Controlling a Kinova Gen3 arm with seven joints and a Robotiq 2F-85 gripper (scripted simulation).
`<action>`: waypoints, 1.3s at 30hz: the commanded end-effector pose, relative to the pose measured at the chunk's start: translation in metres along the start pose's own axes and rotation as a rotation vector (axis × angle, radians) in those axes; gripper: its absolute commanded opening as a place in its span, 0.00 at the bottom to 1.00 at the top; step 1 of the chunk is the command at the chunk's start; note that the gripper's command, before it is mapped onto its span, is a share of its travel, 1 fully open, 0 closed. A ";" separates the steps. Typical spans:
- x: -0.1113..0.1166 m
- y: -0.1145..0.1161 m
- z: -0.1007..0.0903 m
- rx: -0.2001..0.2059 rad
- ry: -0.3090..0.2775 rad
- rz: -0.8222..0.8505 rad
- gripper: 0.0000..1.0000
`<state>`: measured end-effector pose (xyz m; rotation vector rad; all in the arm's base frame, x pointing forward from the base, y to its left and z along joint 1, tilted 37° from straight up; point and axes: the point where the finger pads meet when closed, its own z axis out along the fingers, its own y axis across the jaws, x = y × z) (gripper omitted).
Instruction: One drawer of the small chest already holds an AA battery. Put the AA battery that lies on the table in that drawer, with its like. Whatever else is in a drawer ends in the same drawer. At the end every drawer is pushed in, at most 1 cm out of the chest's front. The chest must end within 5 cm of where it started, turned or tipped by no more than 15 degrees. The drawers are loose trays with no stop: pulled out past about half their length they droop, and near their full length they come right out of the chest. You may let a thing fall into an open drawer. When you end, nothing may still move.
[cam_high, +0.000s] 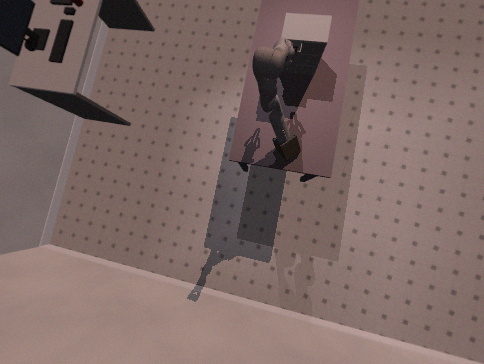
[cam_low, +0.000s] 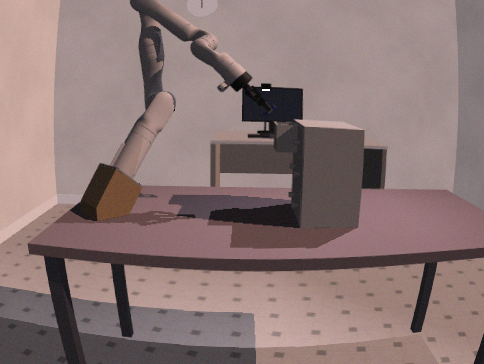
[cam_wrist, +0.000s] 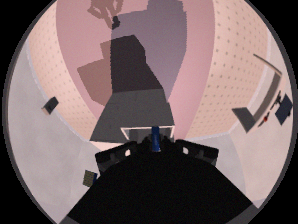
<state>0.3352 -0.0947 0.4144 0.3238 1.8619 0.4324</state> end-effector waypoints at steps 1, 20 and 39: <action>-0.006 0.006 0.014 -0.014 0.017 -0.015 0.09; -0.034 0.007 0.043 -0.015 0.011 -0.018 0.09; -0.034 0.007 0.044 -0.015 0.011 -0.018 0.09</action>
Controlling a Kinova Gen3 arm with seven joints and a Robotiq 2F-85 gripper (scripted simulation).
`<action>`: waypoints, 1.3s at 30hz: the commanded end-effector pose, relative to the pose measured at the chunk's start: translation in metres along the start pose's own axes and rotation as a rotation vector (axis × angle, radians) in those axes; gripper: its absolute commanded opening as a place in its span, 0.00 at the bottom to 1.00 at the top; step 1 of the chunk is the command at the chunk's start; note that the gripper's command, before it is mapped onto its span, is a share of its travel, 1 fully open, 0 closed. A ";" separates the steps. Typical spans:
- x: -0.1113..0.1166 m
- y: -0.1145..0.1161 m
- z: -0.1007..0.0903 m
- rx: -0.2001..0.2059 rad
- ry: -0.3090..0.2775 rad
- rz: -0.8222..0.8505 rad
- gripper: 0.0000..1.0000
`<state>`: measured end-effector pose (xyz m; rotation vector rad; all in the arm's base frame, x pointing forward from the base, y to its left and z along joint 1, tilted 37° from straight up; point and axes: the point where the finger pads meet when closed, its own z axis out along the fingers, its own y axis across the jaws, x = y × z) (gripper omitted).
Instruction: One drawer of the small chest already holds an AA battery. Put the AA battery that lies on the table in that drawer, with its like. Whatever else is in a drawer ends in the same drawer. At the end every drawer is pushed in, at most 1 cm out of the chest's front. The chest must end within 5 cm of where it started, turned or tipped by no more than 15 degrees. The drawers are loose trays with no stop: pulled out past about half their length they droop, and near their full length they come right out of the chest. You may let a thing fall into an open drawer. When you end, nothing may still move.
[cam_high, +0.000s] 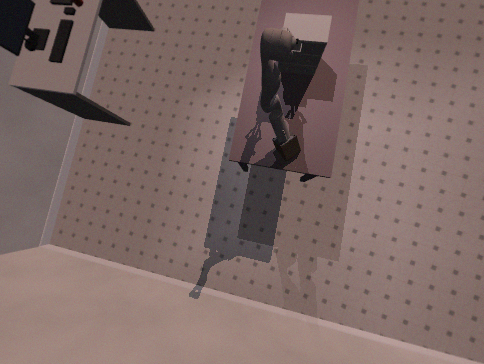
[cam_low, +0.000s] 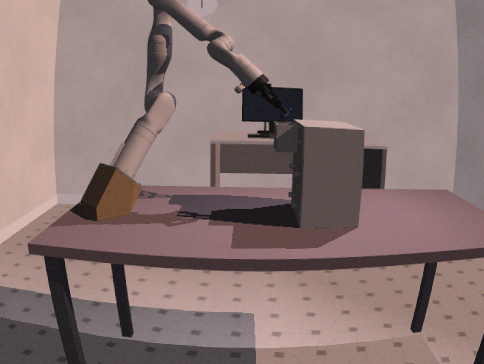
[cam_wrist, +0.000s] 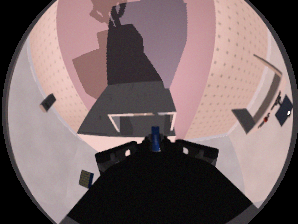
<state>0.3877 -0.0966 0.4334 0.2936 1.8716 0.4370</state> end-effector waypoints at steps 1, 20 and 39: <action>-0.001 0.000 0.000 0.000 -0.001 0.000 0.09; -0.001 0.000 0.000 0.000 -0.001 0.000 1.00; 0.003 0.000 -0.004 0.000 -0.003 0.007 1.00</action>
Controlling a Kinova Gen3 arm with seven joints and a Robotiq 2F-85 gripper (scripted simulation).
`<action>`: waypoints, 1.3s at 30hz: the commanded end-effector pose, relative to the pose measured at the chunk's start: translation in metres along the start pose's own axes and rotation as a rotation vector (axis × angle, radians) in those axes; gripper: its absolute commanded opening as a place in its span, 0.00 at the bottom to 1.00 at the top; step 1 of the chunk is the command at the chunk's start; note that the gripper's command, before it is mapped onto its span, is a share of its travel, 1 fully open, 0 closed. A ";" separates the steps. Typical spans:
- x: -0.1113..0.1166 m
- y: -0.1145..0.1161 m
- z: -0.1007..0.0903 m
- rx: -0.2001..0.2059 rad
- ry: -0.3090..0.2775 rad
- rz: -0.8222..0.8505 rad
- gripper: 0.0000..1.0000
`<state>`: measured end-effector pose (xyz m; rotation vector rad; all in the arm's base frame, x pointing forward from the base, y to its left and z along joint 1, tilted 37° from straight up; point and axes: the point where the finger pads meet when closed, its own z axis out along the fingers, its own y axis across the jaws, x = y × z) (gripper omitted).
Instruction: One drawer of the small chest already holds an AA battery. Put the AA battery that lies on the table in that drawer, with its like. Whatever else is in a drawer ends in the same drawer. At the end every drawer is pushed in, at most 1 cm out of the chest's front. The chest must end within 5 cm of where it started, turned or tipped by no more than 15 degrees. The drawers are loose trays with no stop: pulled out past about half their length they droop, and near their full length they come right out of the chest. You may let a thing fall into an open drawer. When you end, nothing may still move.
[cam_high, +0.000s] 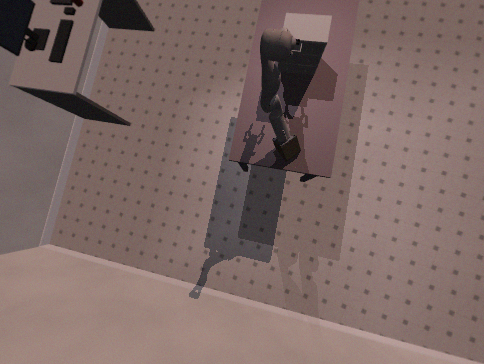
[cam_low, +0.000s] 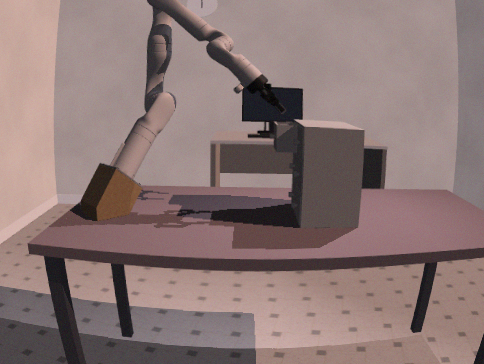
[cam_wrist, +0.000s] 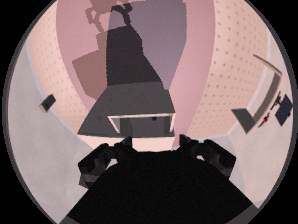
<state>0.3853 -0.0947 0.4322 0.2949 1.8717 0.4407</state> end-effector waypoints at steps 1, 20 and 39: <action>0.002 -0.001 -0.005 0.002 -0.004 0.007 1.00; 0.058 -0.002 -0.065 0.015 -0.022 0.012 1.00; 0.091 -0.002 -0.101 -0.014 -0.010 -0.018 1.00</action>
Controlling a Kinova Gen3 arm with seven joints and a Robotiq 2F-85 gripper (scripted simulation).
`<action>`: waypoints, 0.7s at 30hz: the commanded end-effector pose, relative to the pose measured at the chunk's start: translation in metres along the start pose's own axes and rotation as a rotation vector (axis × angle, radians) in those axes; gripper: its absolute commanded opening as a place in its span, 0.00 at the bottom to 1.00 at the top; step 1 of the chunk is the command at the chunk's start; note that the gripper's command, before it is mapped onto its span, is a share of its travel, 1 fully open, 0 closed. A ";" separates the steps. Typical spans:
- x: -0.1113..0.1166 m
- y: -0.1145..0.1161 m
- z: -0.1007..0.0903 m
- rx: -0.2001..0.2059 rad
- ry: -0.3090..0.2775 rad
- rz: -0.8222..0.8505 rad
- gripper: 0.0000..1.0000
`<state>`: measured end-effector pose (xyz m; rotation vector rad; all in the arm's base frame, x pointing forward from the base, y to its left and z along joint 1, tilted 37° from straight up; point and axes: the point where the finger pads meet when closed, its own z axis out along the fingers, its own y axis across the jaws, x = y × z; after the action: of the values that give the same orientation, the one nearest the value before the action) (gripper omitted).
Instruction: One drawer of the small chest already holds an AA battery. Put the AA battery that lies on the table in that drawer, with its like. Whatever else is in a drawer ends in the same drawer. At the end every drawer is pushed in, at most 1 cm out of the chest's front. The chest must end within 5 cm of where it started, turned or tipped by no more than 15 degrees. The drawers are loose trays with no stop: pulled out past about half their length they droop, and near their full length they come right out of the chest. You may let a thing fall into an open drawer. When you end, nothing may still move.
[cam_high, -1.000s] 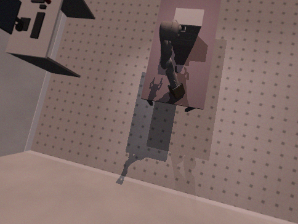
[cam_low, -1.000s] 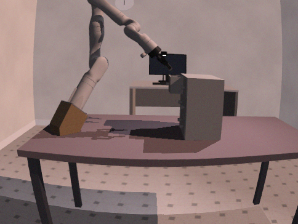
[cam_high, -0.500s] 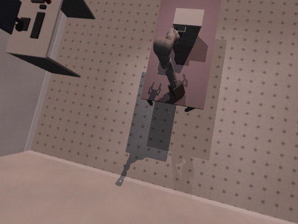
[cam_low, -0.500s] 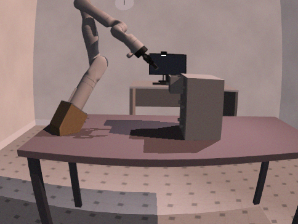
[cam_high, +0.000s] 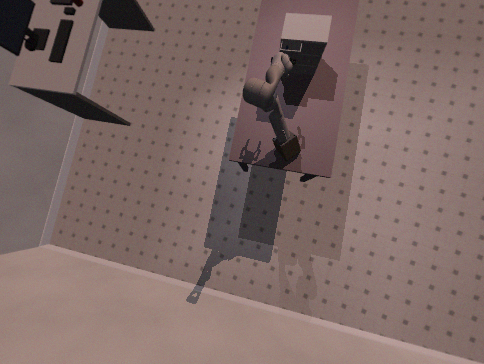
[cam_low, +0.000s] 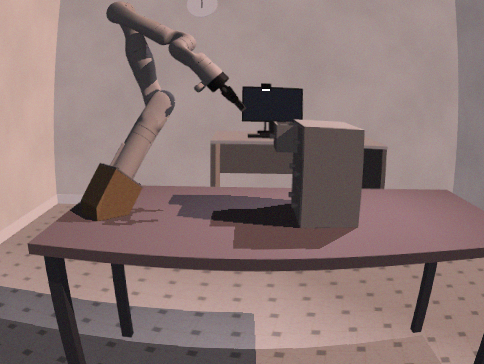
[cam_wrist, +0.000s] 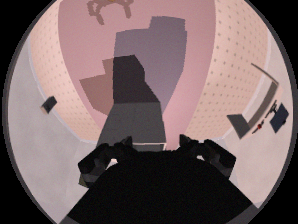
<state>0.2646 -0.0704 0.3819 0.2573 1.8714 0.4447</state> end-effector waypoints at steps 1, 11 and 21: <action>-0.001 -0.003 -0.007 0.006 -0.013 0.006 1.00; 0.007 -0.003 -0.016 0.001 -0.004 0.016 1.00; 0.008 -0.003 -0.016 0.001 -0.004 0.018 1.00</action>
<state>0.2468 -0.0720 0.3782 0.2746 1.8684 0.4562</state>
